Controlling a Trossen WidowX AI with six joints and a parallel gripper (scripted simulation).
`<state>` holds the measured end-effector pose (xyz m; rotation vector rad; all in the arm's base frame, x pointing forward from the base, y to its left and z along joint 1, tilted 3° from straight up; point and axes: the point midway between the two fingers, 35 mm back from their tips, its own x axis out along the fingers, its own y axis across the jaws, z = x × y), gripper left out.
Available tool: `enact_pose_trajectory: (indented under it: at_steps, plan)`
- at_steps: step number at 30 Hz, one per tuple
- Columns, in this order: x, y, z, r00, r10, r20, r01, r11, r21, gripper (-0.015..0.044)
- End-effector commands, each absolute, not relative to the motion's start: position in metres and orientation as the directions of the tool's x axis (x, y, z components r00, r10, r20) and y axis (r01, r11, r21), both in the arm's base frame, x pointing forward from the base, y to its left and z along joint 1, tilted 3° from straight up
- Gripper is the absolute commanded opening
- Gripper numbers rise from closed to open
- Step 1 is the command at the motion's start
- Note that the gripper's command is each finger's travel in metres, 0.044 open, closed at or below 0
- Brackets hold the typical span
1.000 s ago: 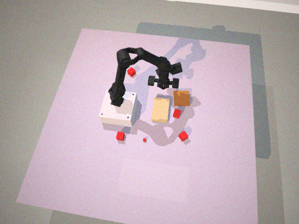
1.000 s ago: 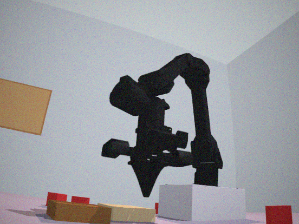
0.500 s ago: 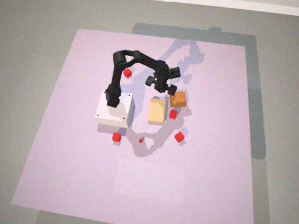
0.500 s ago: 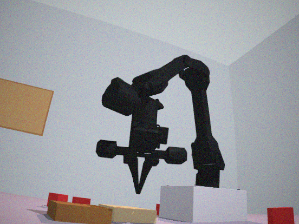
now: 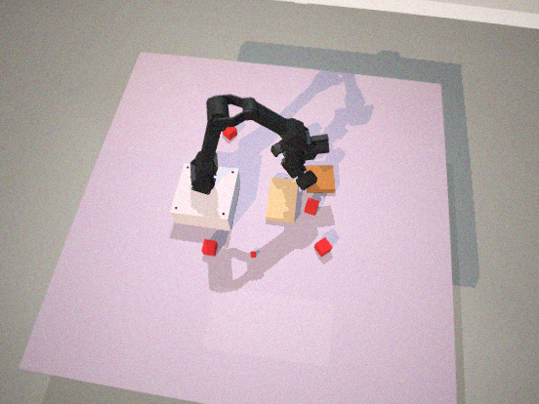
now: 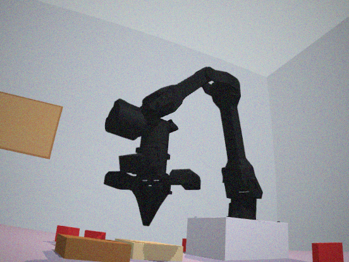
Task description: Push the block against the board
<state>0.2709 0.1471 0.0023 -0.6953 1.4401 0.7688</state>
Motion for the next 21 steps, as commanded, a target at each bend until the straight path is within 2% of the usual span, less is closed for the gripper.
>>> enact_pose_trajectory:
  at_steps: [1,11,21]
  plan:
    - [0.277,0.139,0.002,-0.015,0.038,-0.999,-0.736,0.677,0.037,0.0000]
    - [0.289,0.115,0.001,-0.014,0.035,-0.999,-0.460,0.887,0.038,0.0000]
    - [0.300,0.089,0.000,-0.013,0.033,-0.999,-0.130,0.991,0.034,0.0000]
